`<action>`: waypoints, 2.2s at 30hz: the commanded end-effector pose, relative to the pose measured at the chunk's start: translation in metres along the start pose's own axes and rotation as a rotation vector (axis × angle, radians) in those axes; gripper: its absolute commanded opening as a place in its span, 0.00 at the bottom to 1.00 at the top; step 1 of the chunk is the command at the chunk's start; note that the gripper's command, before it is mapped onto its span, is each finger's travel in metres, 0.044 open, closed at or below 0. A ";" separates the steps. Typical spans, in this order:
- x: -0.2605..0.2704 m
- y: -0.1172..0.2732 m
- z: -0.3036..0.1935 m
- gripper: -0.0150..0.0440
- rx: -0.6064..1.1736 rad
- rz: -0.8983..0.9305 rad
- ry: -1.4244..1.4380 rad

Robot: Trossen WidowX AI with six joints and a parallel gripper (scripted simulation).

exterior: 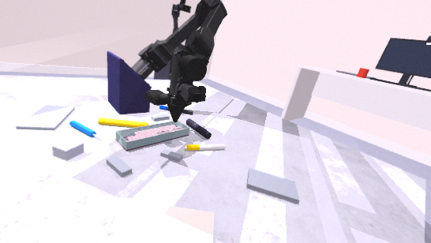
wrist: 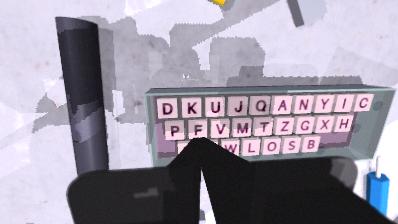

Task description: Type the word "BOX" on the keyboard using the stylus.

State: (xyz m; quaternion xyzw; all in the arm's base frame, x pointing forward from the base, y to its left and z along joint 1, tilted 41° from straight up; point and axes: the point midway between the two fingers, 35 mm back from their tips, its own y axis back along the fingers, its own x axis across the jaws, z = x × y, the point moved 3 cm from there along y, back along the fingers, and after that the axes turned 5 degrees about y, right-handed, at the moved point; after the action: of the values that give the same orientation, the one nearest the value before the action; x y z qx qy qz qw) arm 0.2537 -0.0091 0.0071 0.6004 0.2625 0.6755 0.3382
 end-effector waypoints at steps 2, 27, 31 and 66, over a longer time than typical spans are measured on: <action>-0.032 0.000 -0.001 0.25 0.001 0.001 -0.002; -0.132 0.000 -0.012 0.25 0.000 -0.003 0.000; -0.132 0.000 -0.012 0.25 0.000 -0.003 0.000; -0.024 -0.001 -0.034 0.25 0.003 0.005 -0.003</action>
State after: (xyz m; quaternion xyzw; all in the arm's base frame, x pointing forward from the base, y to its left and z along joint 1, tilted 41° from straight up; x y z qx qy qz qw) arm 0.2248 -0.0377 -0.0213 0.5972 0.2660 0.6776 0.3368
